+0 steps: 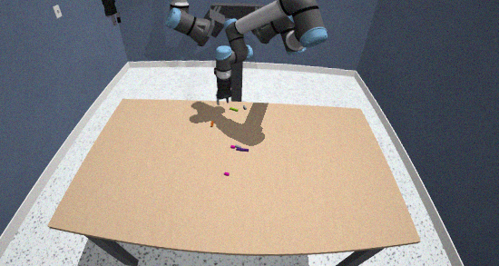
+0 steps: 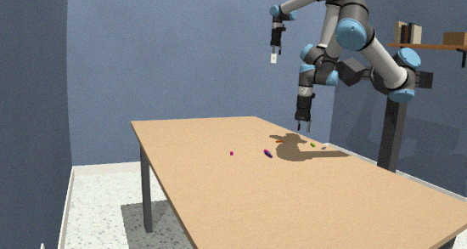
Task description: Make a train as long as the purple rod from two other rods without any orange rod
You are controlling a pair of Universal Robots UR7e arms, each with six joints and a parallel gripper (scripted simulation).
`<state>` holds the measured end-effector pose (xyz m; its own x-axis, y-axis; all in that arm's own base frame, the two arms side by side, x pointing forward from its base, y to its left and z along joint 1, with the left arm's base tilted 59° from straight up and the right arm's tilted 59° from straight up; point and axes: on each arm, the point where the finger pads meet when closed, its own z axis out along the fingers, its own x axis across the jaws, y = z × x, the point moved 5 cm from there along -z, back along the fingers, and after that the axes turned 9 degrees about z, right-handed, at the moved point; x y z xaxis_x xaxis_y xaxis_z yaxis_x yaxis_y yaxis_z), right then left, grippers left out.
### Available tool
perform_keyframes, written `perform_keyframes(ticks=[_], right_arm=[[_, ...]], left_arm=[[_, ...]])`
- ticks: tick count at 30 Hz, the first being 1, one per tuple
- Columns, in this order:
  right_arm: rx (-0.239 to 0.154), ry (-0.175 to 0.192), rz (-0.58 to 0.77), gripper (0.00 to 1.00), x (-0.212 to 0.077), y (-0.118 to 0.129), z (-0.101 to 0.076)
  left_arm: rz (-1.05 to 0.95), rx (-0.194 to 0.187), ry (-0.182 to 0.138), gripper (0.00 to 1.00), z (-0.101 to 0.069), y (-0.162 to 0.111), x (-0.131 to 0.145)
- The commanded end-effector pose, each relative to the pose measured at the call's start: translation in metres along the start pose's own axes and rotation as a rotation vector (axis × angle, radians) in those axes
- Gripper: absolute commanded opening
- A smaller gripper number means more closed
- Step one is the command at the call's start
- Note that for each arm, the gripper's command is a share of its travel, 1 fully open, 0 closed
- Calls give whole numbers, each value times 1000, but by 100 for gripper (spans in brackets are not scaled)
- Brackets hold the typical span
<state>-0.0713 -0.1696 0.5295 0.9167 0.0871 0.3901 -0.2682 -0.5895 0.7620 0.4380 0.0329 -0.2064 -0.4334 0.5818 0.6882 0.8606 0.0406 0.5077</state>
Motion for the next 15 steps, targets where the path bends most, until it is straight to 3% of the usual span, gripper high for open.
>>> perform_keyframes(ticks=[1,15], right_arm=[[-1,0,0,100,0,0,0],[-1,0,0,100,0,0,0]], left_arm=[[-132,-2,4,100,0,1,-2],[-516,-2,3,100,0,5,-6]])
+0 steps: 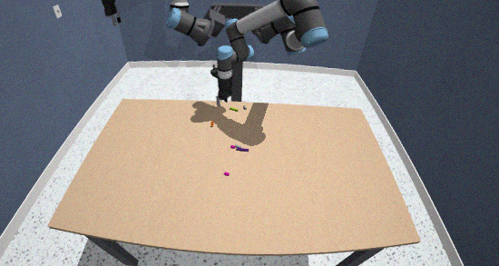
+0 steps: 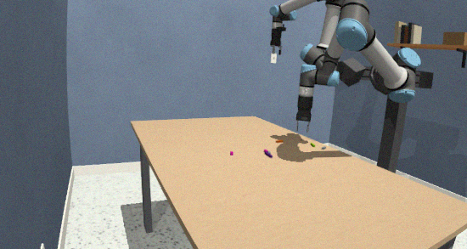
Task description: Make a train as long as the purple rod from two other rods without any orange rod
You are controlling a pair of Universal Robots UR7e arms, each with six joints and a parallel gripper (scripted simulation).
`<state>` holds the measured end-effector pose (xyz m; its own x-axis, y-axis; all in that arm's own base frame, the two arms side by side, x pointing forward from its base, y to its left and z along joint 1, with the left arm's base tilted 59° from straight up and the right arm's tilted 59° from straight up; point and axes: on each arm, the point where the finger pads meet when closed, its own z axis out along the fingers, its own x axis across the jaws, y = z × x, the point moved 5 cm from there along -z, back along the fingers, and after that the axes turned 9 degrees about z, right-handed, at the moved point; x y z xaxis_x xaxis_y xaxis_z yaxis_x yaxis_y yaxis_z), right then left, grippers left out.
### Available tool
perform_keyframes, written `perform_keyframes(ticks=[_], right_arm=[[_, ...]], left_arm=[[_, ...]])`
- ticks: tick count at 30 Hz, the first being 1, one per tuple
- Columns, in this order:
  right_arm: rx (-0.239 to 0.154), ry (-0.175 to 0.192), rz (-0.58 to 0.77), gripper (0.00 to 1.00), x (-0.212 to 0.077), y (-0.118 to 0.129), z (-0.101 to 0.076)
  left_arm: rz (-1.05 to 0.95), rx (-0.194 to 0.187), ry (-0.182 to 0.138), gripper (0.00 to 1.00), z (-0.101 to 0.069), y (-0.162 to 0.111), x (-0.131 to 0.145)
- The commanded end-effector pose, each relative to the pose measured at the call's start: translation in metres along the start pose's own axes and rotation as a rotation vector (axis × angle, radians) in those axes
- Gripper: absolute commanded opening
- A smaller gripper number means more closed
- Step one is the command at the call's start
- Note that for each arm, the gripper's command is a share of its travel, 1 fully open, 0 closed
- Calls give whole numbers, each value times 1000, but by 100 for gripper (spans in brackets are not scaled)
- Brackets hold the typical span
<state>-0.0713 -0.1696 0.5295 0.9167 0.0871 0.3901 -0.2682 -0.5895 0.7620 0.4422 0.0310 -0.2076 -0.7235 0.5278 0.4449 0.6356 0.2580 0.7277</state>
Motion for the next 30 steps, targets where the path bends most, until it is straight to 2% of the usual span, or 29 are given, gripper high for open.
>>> perform_keyframes(ticks=[1,11,13,28,30], right_arm=[[-1,0,0,100,0,0,0],[-1,0,0,100,0,0,0],[-1,0,0,100,0,0,0],[-1,0,0,100,0,0,0],[-1,0,0,100,0,0,0]], left_arm=[[-167,-6,7,100,-1,1,-3],[-467,-7,6,100,0,6,-6],[-467,-7,6,100,0,6,-6],[-948,-8,5,100,0,16,-8],[-948,-8,5,100,0,16,-8]])
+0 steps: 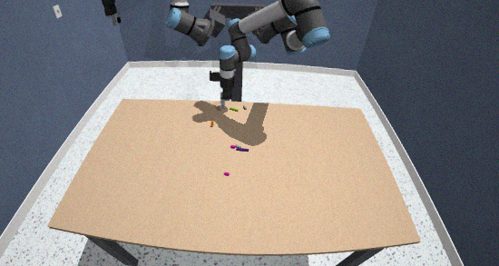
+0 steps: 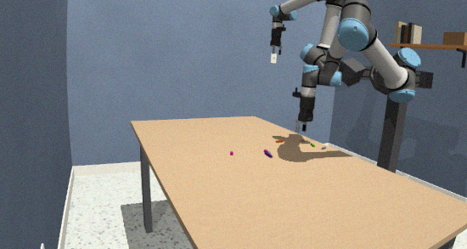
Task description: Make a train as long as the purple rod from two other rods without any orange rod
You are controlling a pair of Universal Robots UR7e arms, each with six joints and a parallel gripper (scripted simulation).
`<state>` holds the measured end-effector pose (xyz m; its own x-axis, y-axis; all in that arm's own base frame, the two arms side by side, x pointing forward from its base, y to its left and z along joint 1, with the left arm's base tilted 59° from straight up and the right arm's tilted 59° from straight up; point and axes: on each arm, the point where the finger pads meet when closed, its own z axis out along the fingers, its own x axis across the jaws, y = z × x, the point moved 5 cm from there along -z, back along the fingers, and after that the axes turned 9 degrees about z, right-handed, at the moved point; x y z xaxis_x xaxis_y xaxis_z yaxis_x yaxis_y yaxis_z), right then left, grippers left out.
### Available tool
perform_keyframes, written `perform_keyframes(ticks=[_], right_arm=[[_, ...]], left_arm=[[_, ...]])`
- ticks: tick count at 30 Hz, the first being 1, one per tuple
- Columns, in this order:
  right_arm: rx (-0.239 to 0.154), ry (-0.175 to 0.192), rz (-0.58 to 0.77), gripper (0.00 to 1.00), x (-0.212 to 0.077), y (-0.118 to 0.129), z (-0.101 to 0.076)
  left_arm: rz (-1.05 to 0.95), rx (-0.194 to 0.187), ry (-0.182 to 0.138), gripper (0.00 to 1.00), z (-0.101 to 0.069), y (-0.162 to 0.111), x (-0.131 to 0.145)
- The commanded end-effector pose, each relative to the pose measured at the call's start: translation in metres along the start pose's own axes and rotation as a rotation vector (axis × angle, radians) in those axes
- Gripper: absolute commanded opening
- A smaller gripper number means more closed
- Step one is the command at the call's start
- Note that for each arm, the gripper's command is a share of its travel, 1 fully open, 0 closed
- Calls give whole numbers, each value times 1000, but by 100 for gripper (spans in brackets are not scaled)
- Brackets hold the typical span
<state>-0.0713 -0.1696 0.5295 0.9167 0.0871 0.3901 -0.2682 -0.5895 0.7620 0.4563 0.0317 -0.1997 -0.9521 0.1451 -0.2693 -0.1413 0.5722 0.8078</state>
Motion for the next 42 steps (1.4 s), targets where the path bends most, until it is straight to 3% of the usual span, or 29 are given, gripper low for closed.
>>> perform_keyframes(ticks=[1,42], right_arm=[[-1,0,0,100,0,0,0],[-1,0,0,100,0,0,0]], left_arm=[[-123,-12,2,100,-1,1,-3],[-1319,-12,-6,100,-1,36,-14]])
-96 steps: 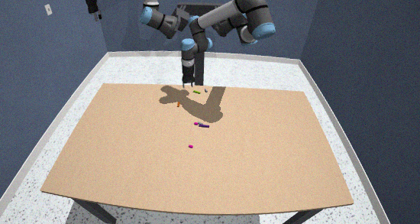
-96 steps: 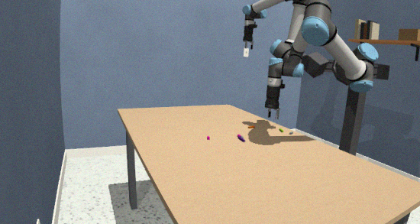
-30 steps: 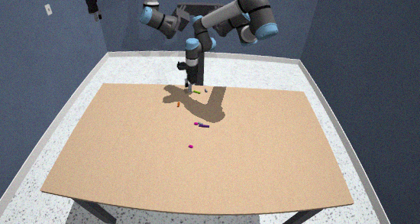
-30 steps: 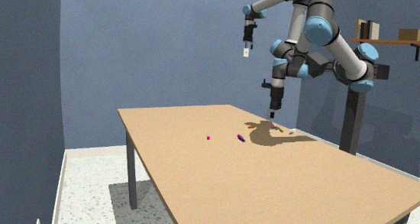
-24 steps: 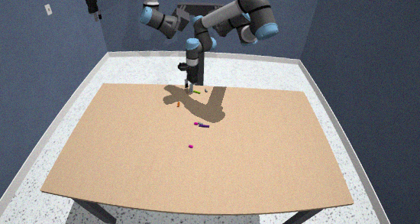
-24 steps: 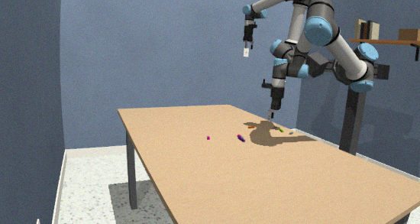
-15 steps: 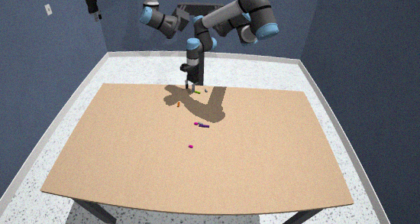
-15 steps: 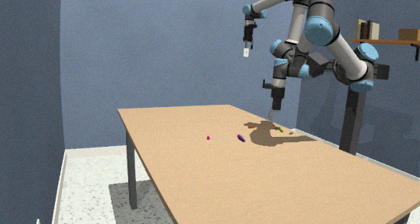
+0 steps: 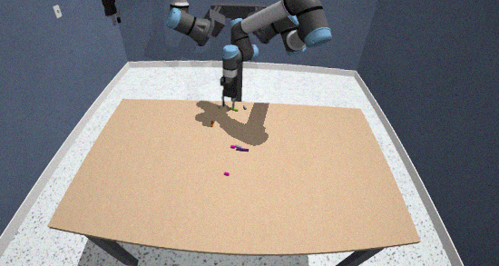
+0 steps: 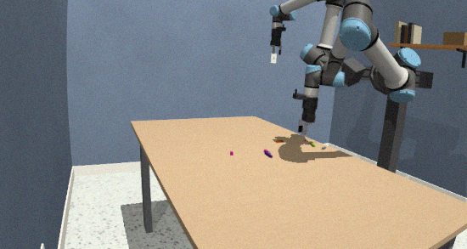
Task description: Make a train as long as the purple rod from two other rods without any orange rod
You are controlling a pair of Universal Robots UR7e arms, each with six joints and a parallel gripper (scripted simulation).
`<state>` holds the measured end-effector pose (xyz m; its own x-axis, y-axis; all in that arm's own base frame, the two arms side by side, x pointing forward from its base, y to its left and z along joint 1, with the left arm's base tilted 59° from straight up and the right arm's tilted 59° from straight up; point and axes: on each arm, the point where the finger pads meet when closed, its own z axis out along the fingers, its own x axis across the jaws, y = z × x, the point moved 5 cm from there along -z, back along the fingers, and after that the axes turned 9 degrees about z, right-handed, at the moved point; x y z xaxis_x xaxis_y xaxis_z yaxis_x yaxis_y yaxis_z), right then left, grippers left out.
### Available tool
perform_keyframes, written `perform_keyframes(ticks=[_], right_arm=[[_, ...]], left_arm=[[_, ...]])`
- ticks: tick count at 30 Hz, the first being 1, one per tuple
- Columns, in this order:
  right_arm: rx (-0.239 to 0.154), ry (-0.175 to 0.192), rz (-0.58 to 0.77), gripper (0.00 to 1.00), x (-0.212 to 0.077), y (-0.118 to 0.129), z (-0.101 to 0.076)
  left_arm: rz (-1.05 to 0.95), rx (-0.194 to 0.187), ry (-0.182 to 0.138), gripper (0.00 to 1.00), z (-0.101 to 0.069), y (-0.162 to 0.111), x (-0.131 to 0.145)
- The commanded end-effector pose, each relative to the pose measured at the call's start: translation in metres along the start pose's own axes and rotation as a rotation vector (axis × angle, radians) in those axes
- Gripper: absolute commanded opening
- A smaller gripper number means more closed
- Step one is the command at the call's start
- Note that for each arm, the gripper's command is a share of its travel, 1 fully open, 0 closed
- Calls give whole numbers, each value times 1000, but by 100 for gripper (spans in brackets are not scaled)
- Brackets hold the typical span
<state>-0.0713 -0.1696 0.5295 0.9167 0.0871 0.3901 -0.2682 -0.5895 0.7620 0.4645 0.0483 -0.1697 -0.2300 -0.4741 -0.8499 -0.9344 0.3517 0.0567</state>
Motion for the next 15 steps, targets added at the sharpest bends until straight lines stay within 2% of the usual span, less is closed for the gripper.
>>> perform_keyframes(ticks=[1,7,9,15], right_arm=[[-1,0,0,100,0,0,0],[-1,0,0,100,0,0,0],[-1,0,0,100,0,0,0],[-1,0,0,100,0,0,0]], left_arm=[[-167,-7,-10,100,-1,1,-5],[-348,-6,-11,100,-1,5,-10],[-348,-6,-11,100,-1,5,-10],[-557,-5,-11,100,-1,10,-16]])
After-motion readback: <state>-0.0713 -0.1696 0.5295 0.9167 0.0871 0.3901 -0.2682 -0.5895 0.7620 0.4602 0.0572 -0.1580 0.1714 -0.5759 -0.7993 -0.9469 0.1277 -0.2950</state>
